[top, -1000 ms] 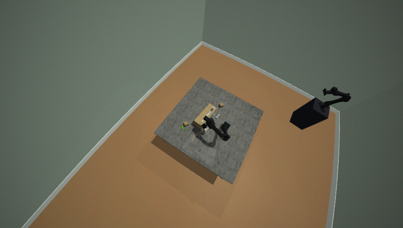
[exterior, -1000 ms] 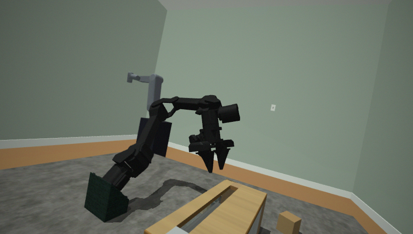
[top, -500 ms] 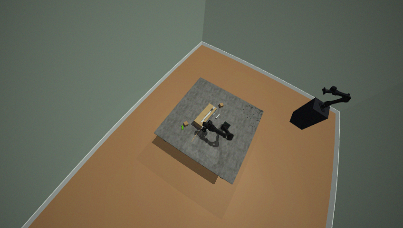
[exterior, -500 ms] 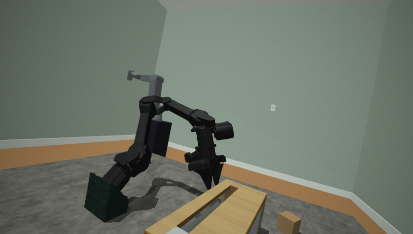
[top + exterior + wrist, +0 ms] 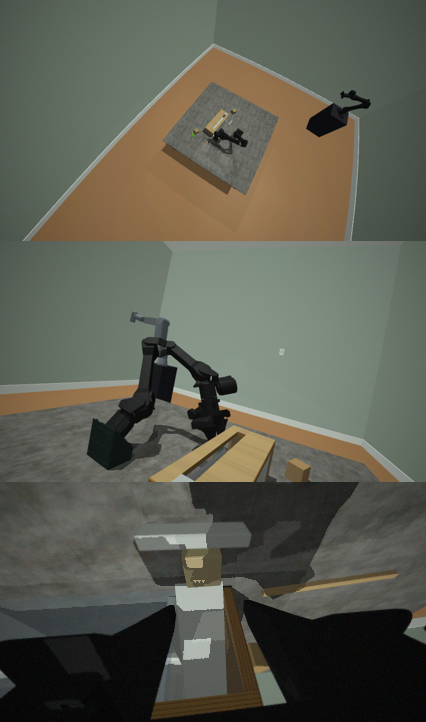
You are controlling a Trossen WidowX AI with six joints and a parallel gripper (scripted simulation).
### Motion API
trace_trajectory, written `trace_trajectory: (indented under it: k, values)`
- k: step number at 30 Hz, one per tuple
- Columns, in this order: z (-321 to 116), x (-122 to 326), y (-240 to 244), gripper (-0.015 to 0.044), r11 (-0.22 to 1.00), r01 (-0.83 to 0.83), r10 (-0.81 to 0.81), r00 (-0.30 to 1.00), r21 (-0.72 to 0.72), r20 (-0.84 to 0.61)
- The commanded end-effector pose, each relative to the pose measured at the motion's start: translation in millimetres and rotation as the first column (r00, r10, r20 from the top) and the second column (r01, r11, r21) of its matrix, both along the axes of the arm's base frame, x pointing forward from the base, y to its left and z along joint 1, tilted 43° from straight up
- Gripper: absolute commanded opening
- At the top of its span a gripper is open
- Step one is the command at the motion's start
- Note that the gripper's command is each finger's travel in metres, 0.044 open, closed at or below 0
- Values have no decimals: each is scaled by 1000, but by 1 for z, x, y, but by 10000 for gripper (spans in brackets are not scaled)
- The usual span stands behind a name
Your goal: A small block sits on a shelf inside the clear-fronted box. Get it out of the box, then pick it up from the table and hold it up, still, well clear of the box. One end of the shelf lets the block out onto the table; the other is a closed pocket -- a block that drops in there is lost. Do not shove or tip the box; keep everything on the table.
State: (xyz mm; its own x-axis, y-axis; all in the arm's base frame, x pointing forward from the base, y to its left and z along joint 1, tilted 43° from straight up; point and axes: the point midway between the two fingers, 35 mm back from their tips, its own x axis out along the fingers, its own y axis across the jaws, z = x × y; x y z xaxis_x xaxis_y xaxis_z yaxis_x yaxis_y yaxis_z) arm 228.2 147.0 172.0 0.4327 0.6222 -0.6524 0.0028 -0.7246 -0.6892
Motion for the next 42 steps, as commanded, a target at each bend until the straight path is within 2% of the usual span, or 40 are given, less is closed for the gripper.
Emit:
trace_trajectory:
  k: [1, 29, 35, 39, 42]
  values:
    - [-8, 1, 3, 285, 1000, 6, -6, 1000, -4, -11]
    - [-39, 0, 33, 285, 1000, 7, -7, 1000, 1, -11]
    - [-39, 0, 33, 128, 1000, 7, -7, 1000, 1, -11]
    - [-39, 0, 33, 101, 1000, 7, -7, 1000, 1, -11]
    - [-34, 1, 28, 22, 1000, 5, -5, 1000, -1, -10]
